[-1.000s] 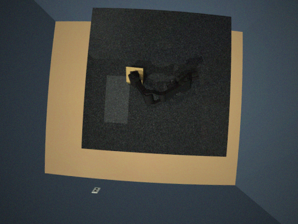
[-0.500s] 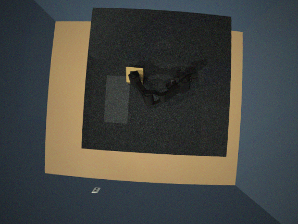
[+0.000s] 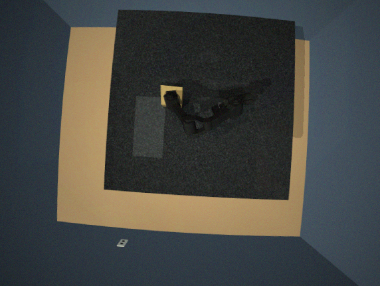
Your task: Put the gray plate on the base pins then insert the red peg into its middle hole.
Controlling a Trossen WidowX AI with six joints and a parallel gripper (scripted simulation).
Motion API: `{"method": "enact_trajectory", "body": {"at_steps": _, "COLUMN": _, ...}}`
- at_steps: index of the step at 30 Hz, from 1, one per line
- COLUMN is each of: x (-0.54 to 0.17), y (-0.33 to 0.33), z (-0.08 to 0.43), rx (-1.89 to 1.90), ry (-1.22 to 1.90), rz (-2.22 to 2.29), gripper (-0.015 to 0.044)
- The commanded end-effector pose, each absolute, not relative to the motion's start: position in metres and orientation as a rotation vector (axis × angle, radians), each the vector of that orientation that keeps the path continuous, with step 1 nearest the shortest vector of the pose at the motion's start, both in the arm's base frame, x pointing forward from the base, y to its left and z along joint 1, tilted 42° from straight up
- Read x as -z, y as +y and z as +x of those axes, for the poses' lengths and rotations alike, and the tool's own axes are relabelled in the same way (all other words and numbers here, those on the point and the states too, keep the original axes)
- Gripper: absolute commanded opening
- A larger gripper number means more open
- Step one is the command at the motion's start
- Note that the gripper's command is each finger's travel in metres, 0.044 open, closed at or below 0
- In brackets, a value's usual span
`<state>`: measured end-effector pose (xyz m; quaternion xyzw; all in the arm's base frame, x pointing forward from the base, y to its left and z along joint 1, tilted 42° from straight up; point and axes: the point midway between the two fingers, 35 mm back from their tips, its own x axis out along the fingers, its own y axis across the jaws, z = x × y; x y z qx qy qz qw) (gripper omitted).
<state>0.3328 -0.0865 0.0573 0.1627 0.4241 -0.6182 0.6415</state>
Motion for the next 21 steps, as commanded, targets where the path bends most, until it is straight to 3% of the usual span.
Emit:
{"method": "enact_trajectory", "body": {"at_steps": 1, "x": -0.0565, "y": -0.0872, "z": 0.3322, "rx": 1.41, "ry": 0.966, "rz": 0.371, "gripper": 0.0}}
{"method": "enact_trajectory", "body": {"at_steps": 21, "x": -0.0557, "y": -0.0879, "z": 0.3318, "rx": 1.412, "ry": 0.964, "rz": 0.375, "gripper": 0.0}}
